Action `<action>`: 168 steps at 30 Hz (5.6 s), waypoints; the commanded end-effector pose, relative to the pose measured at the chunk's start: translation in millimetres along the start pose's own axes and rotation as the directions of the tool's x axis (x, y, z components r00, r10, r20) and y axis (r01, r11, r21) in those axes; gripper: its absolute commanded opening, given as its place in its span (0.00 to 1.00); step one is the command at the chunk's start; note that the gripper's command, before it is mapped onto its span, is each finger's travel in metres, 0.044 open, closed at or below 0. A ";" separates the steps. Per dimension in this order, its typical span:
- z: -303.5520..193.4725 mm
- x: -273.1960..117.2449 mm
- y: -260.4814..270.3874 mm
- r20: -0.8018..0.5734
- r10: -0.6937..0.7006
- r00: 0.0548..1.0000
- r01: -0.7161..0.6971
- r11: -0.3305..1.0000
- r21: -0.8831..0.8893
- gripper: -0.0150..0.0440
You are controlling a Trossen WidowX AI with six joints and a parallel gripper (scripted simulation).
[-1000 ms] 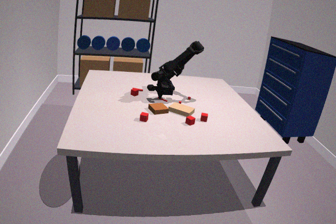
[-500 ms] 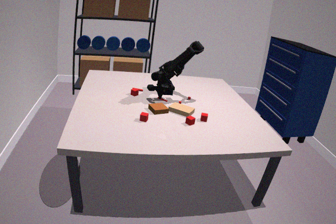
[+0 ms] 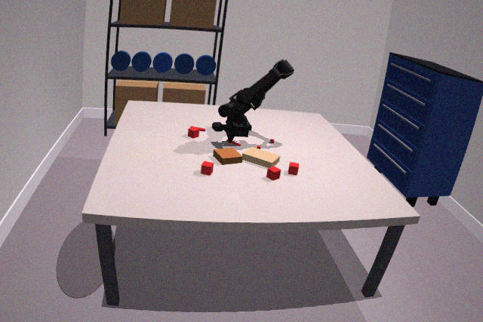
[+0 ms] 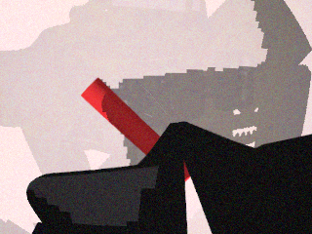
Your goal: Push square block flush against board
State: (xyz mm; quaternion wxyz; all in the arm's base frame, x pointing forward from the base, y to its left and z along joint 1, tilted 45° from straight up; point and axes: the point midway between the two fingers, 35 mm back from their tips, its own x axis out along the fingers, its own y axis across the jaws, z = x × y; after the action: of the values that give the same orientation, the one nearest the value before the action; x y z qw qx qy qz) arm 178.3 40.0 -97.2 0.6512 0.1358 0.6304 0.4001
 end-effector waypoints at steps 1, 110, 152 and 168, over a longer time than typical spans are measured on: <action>9.5 -1.1 -1.5 0.006 -0.002 1.000 0.002 1.000 -0.003 0.25; 188.3 -3.8 -70.2 0.012 -0.002 1.000 0.004 0.994 -0.109 0.25; 187.2 -3.7 -70.2 0.012 -0.002 1.000 0.004 0.994 -0.109 0.25; 187.5 -3.8 -70.2 0.012 -0.002 1.000 0.004 0.994 -0.109 0.25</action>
State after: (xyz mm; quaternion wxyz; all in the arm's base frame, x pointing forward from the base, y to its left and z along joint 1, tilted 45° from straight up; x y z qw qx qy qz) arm 379.1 53.8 -109.5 0.6634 0.1032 0.6020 0.4322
